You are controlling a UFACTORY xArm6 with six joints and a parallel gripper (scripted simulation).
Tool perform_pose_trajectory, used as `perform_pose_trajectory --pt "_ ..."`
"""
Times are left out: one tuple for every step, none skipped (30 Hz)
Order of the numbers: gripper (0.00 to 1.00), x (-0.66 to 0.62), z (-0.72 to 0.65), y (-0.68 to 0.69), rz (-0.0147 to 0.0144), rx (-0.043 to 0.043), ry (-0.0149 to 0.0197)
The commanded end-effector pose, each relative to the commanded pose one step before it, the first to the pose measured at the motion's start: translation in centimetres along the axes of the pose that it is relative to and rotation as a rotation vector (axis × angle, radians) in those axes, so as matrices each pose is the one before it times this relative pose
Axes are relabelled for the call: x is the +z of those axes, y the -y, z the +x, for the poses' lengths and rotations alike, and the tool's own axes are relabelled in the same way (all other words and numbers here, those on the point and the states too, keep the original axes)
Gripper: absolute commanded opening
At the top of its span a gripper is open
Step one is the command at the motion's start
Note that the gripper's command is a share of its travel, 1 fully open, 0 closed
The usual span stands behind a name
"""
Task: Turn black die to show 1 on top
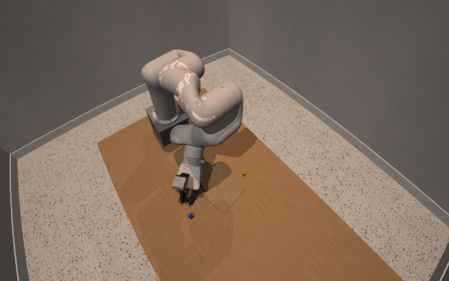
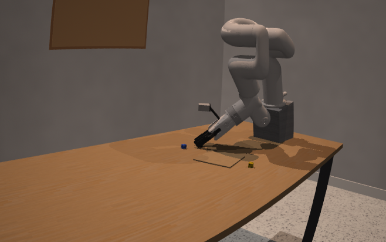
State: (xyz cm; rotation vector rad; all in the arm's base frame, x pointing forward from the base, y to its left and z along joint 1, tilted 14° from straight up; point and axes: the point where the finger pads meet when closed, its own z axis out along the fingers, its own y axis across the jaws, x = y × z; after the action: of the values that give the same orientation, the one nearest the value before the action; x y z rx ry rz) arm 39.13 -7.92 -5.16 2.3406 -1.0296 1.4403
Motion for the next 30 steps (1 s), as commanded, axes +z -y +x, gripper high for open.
perform_pose_trajectory --pt "0.31 -0.021 0.051 0.021 0.00052 0.00033 -0.00093" --pt "0.31 0.0 0.0 0.0 0.0 0.0 0.0" --pt "0.31 0.0 0.0 0.0 0.0 0.0 0.0" --pt "0.31 0.0 0.0 0.0 0.0 0.0 0.0" --pt "0.31 0.0 0.0 0.0 0.0 0.0 0.0" --pt "0.31 0.0 0.0 0.0 0.0 0.0 0.0" --pt "0.31 0.0 0.0 0.0 0.0 0.0 0.0" --pt "0.31 0.0 0.0 0.0 0.0 0.0 0.0" --pt "0.31 0.0 0.0 0.0 0.0 0.0 0.0" --pt "0.31 0.0 0.0 0.0 0.0 0.0 0.0" --pt "0.31 0.0 0.0 0.0 0.0 0.0 0.0" --pt "0.31 0.0 0.0 0.0 0.0 0.0 0.0" --pt "0.31 0.0 0.0 0.0 0.0 0.0 0.0" --pt "0.31 0.0 0.0 0.0 0.0 0.0 0.0" --pt "0.31 0.0 0.0 0.0 0.0 0.0 0.0" --pt "0.31 0.0 0.0 0.0 0.0 0.0 0.0" --pt "0.31 0.0 0.0 0.0 0.0 0.0 0.0" --pt "0.31 0.0 0.0 0.0 0.0 0.0 0.0" --pt "0.31 0.0 0.0 0.0 0.0 0.0 0.0" --pt "0.31 0.0 0.0 0.0 0.0 0.0 0.0" --pt "0.31 0.0 0.0 0.0 0.0 0.0 0.0" --pt "0.31 0.0 0.0 0.0 0.0 0.0 0.0" --pt "0.31 -0.004 0.0 0.0 0.0 0.0 0.0" --pt "0.31 0.0 0.0 0.0 0.0 0.0 0.0" --pt "0.31 0.0 0.0 0.0 0.0 0.0 0.0" --pt "0.31 -0.026 0.0 0.0 0.0 0.0 0.0" --pt "0.31 -0.065 0.0 0.0 0.0 0.0 0.00001" --pt "0.31 -0.114 0.0 0.0 0.0 0.0 0.00001" --pt "0.31 -0.171 0.0 0.0 0.0 0.0 -0.00001" --pt "0.31 -0.225 0.0 0.0 0.0 0.0 0.00001"
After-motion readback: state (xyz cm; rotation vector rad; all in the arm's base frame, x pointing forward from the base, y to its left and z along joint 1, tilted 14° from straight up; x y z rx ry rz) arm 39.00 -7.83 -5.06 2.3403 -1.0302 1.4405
